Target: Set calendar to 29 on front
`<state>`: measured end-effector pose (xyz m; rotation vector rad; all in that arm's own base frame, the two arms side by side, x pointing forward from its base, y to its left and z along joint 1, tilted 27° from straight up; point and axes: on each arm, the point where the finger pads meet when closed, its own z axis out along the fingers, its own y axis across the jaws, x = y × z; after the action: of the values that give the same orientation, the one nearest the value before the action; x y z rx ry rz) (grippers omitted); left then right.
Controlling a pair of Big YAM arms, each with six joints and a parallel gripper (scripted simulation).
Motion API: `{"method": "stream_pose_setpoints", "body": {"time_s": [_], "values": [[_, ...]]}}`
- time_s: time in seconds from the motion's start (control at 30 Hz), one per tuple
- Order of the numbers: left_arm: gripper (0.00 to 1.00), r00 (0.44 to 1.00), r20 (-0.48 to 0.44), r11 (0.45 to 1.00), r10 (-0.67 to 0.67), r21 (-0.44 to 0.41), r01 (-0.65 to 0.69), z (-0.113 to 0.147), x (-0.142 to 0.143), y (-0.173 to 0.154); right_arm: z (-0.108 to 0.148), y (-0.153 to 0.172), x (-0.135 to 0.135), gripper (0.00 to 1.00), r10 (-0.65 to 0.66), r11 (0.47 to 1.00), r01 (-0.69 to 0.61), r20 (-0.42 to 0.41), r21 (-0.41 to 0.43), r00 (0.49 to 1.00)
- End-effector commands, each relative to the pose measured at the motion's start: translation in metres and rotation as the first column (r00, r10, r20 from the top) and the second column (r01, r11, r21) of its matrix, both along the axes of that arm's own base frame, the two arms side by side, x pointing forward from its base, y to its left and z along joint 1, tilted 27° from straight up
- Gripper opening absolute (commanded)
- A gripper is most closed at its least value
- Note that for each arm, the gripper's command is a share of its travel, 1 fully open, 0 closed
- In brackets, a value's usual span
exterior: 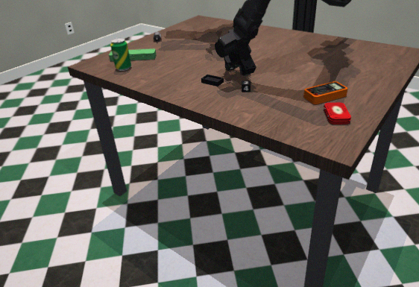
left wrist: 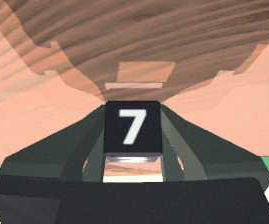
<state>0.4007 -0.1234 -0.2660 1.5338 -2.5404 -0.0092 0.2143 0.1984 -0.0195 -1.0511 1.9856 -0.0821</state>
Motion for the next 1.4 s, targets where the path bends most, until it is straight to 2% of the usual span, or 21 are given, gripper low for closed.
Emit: {"method": "stream_pose_setpoints", "body": {"time_s": [0.0, 0.17, 0.2, 0.23, 0.27, 0.4, 0.63, 0.67, 0.73, 0.77, 0.8, 0.83, 0.87, 1.03, 1.13, 1.17, 1.23, 1.3, 1.37], "values": [[0.24, 1.0, 0.001, 1.0, -0.001, 0.002, 0.001, 0.0, 0.002, -0.003, 0.002, 0.006, 0.004, 1.0, -0.005, 1.0, 0.005, 0.001, 0.01, 1.0], [0.24, 1.0, 0.001, 1.0, 0.0, 0.002, 0.0, 0.0, 0.002, -0.003, 0.002, 0.006, 0.004, 1.0, -0.005, 1.0, 0.005, 0.001, 0.01, 1.0], [0.36, 1.0, 0.001, 1.0, 0.0, 0.002, 0.0, 0.0, 0.002, -0.003, 0.002, 0.006, 0.004, 1.0, -0.005, 1.0, 0.005, 0.001, 0.01, 1.0], [0.41, 1.0, 0.001, 1.0, 0.0, 0.002, 0.0, 0.0, 0.002, -0.003, 0.002, 0.006, 0.004, 1.0, -0.005, 1.0, 0.005, 0.001, 0.01, 1.0], [0.52, 1.0, 0.0, 1.0, 0.0, 0.002, 0.0, 0.002, 0.006, -0.004, 0.002, 0.006, 0.004, 1.0, -0.005, 1.0, 0.005, 0.001, 0.01, 1.0], [0.53, 1.0, -0.003, 1.0, 0.006, 0.003, -0.006, 0.018, 0.017, 0.002, 0.002, 0.006, 0.004, 1.0, -0.005, 1.0, 0.005, 0.001, 0.01, 1.0], [0.53, 1.0, -0.011, 1.0, 0.002, 0.003, -0.002, 0.031, 0.013, 0.003, 0.002, 0.006, 0.004, 1.0, -0.005, 1.0, 0.005, 0.001, 0.01, 1.0], [0.65, 1.0, -0.01, 1.0, 0.0, 0.004, 0.0, 0.033, 0.013, 0.003, 0.002, 0.006, 0.004, 1.0, -0.005, 1.0, 0.005, 0.001, 0.01, 1.0], [0.65, 1.0, -0.01, 1.0, 0.0, 0.004, 0.0, 0.033, 0.013, 0.003, 0.002, 0.006, 0.004, 1.0, -0.005, 1.0, 0.005, 0.001, 0.01, 1.0], [0.76, 1.0, -0.03, 1.0, 0.006, 0.009, -0.005, 0.027, 0.007, 0.006, 0.002, 0.006, 0.004, 1.0, -0.005, 1.0, 0.005, 0.001, 0.01, 1.0], [0.87, 1.0, -0.01, 1.0, 0.006, 0.005, -0.006, 0.039, 0.014, 0.007, 0.002, 0.006, 0.004, 1.0, -0.005, 1.0, 0.005, 0.001, 0.01, 1.0], [0.99, 1.0, -0.018, 1.0, 0.003, 0.007, -0.003, 0.044, 0.01, 0.008, 0.002, 0.006, 0.004, 1.0, -0.005, 1.0, 0.005, 0.001, 0.01, 1.0], [1.0, 1.0, -0.018, 1.0, 0.003, 0.007, -0.003, 0.05, 0.011, 0.009, 0.002, 0.006, 0.004, 1.0, -0.005, 1.0, 0.005, 0.001, 0.01, 1.0], [1.0, 1.0, -0.011, 1.0, 0.004, 0.002, -0.004, 0.081, 0.018, 0.011, 0.002, 0.006, 0.004, 1.0, -0.005, 1.0, 0.005, 0.001, 0.01, 1.0], [1.0, 1.0, 0.015, 1.0, -0.005, -0.004, 0.006, 0.08, 0.018, 0.006, 0.002, 0.006, 0.004, 1.0, -0.005, 1.0, 0.005, 0.001, 0.01, 1.0], [1.0, 1.0, 0.001, 1.0, -0.008, -0.001, 0.008, 0.071, 0.011, 0.005, 0.002, 0.006, 0.004, 1.0, -0.005, 1.0, 0.005, 0.001, 0.01, 1.0], [0.77, 0.999, 0.008, 0.999, -0.05, -0.002, 0.05, 0.071, 0.011, 0.006, 0.0, 0.01, 0.008, 1.0, -0.016, 1.0, 0.016, -0.006, 0.01, 1.0], [0.77, 0.999, 0.008, 0.999, -0.05, -0.002, 0.05, 0.071, 0.011, 0.006, 0.0, 0.01, 0.008, 1.0, -0.016, 1.0, 0.016, -0.006, 0.01, 1.0], [0.55, 0.992, 0.041, 0.993, -0.12, 0.005, 0.12, 0.073, 0.023, 0.01, 0.002, 0.013, 0.013, 1.0, -0.007, 1.0, 0.007, 0.009, 0.003, 1.0]]}}
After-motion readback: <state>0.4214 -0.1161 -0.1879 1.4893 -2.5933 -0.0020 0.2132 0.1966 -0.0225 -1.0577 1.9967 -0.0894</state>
